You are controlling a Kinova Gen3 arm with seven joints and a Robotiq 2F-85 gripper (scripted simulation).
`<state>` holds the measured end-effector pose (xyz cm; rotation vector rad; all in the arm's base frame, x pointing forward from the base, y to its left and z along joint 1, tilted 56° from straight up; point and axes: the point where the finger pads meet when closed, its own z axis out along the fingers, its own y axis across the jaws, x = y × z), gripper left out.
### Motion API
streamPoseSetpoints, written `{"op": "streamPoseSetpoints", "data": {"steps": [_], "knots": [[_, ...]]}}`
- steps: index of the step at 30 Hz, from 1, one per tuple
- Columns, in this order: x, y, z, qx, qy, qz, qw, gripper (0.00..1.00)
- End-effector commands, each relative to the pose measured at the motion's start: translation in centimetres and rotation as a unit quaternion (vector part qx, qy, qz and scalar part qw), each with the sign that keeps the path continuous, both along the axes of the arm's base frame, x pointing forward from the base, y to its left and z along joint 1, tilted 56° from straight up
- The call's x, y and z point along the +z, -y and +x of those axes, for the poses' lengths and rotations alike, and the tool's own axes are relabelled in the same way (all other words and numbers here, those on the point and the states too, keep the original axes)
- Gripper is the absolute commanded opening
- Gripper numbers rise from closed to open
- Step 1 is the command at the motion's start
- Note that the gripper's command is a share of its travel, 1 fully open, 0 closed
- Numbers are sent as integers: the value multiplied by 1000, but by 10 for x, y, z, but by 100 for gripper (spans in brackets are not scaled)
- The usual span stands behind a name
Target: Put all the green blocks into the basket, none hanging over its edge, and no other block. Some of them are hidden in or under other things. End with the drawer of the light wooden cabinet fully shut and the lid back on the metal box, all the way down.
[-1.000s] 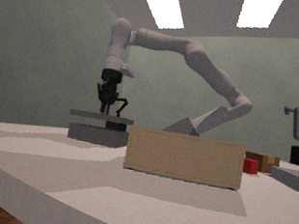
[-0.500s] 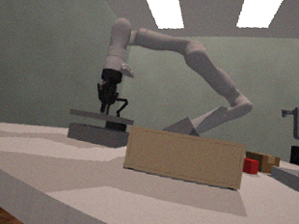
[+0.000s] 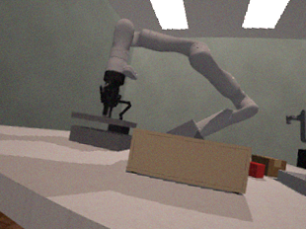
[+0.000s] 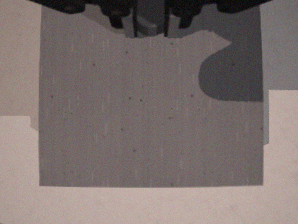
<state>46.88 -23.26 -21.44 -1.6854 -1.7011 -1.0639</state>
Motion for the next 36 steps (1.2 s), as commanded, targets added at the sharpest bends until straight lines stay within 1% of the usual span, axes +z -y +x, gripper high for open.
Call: {"op": "streamPoseSetpoints", "data": {"steps": [1,36], "knots": [[1,1,0,-1,1,-1,1000,10],[-7,-9,2,-1,1,-1,1000,10]]}}
